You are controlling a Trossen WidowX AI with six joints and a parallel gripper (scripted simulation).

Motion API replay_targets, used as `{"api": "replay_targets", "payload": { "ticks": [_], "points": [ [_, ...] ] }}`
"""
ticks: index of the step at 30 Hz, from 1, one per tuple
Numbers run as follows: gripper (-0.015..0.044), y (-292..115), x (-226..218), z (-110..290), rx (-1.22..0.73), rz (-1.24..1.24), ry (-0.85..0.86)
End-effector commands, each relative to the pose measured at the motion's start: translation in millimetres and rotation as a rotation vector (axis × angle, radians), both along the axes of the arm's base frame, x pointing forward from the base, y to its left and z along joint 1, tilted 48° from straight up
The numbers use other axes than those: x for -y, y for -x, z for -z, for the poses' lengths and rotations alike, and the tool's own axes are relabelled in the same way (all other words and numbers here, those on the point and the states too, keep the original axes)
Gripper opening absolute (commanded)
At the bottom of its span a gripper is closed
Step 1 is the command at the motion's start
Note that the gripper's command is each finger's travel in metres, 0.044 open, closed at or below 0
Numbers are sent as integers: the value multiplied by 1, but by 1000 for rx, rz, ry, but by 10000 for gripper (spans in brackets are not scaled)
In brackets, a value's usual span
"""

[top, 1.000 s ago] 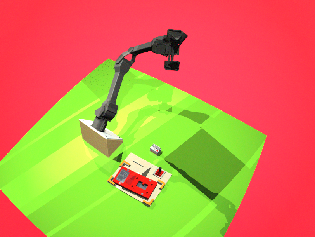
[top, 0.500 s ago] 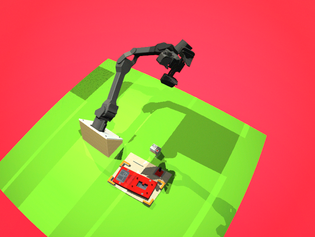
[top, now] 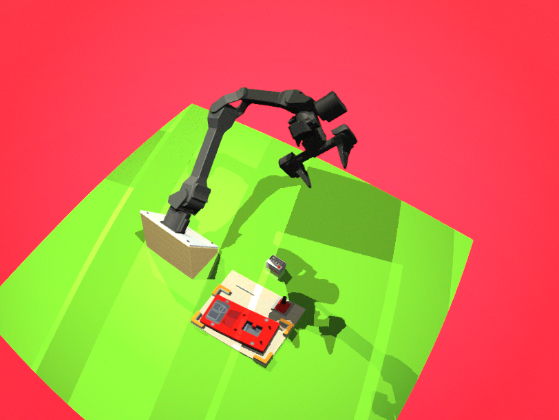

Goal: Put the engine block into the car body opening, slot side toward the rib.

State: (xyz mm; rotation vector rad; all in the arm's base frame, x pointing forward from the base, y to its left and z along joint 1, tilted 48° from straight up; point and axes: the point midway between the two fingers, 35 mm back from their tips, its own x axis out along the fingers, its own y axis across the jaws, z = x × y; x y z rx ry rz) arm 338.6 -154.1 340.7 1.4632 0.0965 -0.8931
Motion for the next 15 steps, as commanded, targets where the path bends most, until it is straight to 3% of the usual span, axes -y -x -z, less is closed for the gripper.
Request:
{"api": "replay_targets", "payload": {
  "ticks": [1, 15],
  "points": [
    [440, -8, -13, 25, -92, -115, 6],
    [440, -20, -62, 88, -303, -526, 28]
  ]
}}
